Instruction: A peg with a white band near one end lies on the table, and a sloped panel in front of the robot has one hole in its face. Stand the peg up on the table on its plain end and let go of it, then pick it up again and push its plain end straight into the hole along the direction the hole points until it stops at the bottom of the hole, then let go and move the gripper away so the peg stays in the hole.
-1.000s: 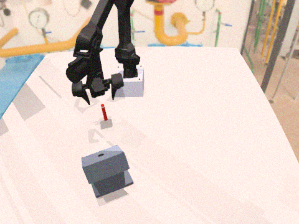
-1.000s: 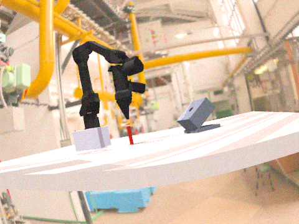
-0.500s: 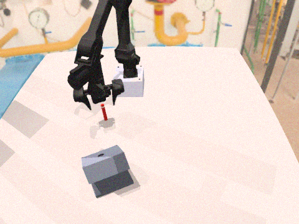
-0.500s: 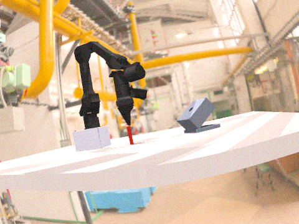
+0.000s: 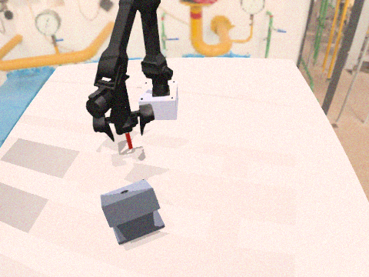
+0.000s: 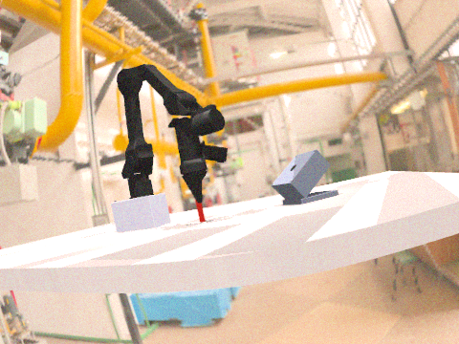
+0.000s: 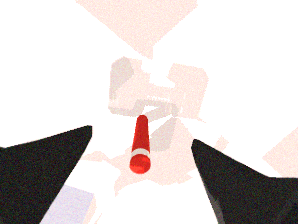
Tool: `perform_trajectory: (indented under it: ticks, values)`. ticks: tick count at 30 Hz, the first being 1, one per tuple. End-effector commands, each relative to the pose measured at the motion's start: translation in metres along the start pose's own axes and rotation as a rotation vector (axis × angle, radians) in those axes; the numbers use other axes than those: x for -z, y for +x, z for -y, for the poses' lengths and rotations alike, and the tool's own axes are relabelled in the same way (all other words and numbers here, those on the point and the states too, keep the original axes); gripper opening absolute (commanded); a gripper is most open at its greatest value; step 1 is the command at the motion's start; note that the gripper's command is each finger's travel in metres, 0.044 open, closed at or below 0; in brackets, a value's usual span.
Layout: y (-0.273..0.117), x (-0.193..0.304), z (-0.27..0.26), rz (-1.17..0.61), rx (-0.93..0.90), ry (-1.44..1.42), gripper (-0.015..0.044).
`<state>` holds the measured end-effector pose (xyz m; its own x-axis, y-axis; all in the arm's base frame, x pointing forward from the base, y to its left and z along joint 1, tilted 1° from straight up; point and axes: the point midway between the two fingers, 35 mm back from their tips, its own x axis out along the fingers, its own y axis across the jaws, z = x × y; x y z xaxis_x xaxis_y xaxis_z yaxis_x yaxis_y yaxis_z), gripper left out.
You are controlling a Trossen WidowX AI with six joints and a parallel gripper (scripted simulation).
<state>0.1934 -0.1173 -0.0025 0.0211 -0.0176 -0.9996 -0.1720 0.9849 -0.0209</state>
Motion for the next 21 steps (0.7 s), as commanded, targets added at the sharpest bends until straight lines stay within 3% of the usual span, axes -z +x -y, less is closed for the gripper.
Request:
perform_trajectory:
  ticks: [1,7,21]
  values:
    - [0.0086,0.0033,-0.0015,-0.012,-0.002,0.004,0.0440]
    - [0.0108,0.0036,-0.0017,-0.012,-0.002,0.004,0.0440]
    - [0.0080,0.0015,-0.0012,-0.003,-0.003,0.000,0.0072]
